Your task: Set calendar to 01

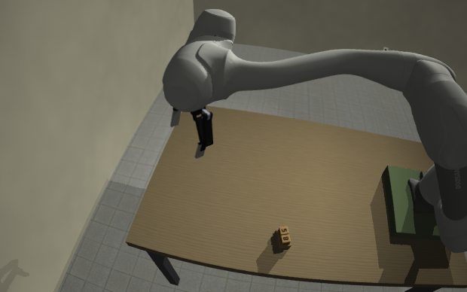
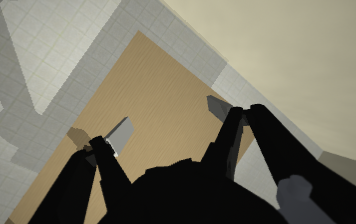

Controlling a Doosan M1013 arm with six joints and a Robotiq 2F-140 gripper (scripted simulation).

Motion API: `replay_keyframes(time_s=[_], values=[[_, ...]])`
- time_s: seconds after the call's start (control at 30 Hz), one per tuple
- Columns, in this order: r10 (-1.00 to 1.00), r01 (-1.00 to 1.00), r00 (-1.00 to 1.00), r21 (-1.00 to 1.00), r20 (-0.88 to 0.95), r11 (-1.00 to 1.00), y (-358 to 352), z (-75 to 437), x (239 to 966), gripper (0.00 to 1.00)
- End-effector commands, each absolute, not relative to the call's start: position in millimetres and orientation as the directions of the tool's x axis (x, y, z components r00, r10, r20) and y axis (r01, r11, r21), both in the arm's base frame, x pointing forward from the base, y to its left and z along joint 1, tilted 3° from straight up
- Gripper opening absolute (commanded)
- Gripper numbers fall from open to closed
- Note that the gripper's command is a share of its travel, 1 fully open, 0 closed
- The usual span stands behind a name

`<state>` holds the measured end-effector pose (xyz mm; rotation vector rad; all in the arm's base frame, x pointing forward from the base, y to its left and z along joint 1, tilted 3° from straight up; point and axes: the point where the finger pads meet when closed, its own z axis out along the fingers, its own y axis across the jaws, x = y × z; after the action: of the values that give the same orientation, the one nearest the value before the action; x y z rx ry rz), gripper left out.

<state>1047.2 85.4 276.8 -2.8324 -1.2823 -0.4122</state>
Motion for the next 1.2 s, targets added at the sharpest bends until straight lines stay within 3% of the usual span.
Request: replay_keyframes(time_s=[0.0,0.6,0.97,1.1,1.17], values=[[0.738,0.739,0.631,0.103,0.24,-0.666,85.4,277.1,1047.2,1.0],[0.734,0.736,0.636,0.099,0.239,-0.67,87.8,275.6,1044.5,1.0],[0.547,0.555,0.823,-0.014,0.155,-0.832,179.4,207.8,906.3,1.0],[0.547,0.555,0.823,-0.014,0.155,-0.832,181.3,206.3,903.0,1.0],[0.501,0.508,0.856,-0.029,0.129,-0.861,197.2,190.5,865.7,1.0]])
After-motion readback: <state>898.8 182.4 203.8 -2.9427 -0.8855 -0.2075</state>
